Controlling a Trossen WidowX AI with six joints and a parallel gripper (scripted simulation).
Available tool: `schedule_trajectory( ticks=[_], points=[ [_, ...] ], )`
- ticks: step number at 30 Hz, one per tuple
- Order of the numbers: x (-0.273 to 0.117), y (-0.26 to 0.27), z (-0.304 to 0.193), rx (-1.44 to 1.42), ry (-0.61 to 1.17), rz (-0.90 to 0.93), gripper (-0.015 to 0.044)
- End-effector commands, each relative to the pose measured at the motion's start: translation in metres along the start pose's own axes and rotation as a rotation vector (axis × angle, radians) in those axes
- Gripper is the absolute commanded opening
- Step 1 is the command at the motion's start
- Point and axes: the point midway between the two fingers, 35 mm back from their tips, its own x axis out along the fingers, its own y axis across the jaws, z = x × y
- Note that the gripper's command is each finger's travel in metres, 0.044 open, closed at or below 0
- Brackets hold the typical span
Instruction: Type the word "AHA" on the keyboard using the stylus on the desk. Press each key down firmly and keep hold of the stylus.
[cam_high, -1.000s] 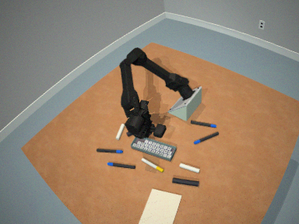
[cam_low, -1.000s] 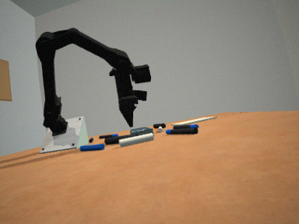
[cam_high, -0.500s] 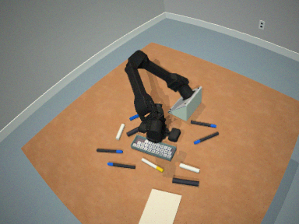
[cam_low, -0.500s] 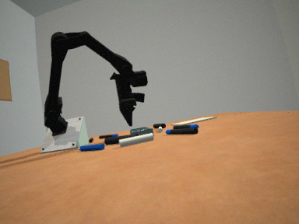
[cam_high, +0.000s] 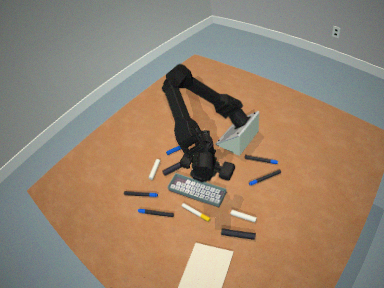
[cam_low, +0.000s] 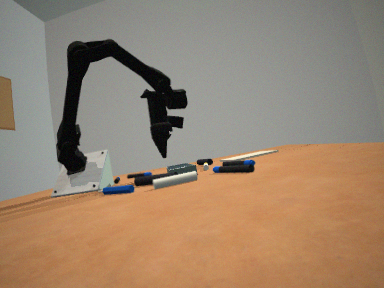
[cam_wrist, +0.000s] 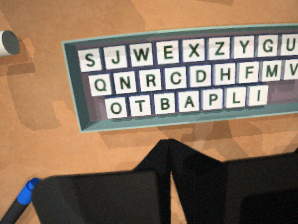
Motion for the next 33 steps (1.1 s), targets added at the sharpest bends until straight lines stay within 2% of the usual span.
schedule_trajectory(
  ticks=[1,12,16,20,29,33],
  points=[
    [-0.040,0.002,0.002,0.008,-0.022,0.009,0.0000],
    [-0.044,0.003,0.005,0.006,-0.026,0.007,0.0000],
    [-0.044,0.002,0.005,0.003,-0.029,0.005,0.0105],
    [-0.044,0.002,0.005,0.003,-0.029,0.005,0.0000],
    [-0.044,0.002,0.005,0.003,-0.029,0.005,0.0000],
    [-0.041,-0.008,0.004,0.030,-0.007,0.014,0.0105]
  ],
)
